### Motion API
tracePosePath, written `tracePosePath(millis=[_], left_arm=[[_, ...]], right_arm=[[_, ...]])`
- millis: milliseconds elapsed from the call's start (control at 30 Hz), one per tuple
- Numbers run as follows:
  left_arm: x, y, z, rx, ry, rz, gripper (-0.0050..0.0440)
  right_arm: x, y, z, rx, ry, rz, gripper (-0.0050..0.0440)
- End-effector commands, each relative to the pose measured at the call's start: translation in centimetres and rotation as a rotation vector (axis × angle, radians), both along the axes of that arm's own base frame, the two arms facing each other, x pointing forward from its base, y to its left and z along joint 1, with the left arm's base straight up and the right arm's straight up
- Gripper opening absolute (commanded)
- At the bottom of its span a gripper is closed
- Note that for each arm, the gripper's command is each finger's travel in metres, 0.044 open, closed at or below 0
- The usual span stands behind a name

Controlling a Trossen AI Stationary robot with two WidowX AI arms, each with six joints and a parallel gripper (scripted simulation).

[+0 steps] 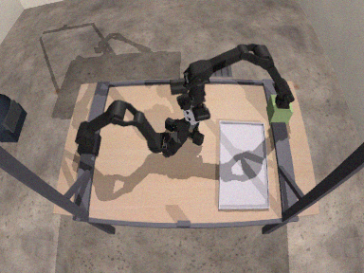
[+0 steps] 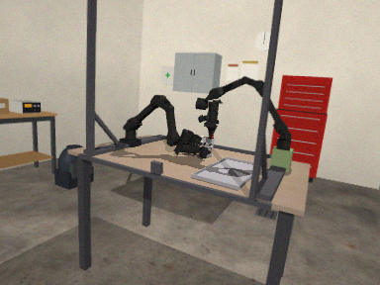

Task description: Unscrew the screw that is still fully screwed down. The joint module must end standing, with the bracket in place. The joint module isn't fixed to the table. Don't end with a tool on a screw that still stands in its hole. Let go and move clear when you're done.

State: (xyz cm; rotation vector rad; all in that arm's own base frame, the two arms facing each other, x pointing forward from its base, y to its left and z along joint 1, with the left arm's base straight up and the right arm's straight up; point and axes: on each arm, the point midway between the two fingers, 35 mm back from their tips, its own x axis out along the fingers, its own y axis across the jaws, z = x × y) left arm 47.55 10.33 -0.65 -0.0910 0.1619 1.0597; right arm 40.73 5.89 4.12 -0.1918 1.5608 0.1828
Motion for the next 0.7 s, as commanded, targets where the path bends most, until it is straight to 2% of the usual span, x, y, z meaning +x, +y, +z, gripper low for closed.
tracePosePath(millis=[0,67,100,567,633,667], left_arm=[[0.43,0.16,1.07,-0.001,-0.028,0.003,0.0245],[0.43,0.16,1.07,-0.001,-0.028,0.003,0.0245],[0.43,0.16,1.07,-0.001,-0.028,0.003,0.0245],[0.43,0.16,1.07,-0.001,-0.028,0.003,0.0245],[0.43,0.16,1.07,-0.001,-0.028,0.003,0.0245],[0.43,0.16,1.07,-0.001,-0.028,0.003,0.0245]], right_arm=[[0.51,0.27,1.50,0.010,-0.042,0.002,0.0130],[0.64,0.37,2.18,0.017,-0.057,0.002,0.0130],[0.51,0.27,1.52,0.011,-0.042,0.002,0.0130],[0.51,0.27,1.53,0.011,-0.042,0.002,0.0130],[0.80,0.39,2.24,0.018,-0.059,0.003,0.0130],[0.52,0.27,1.55,0.011,-0.041,0.002,0.0130]])
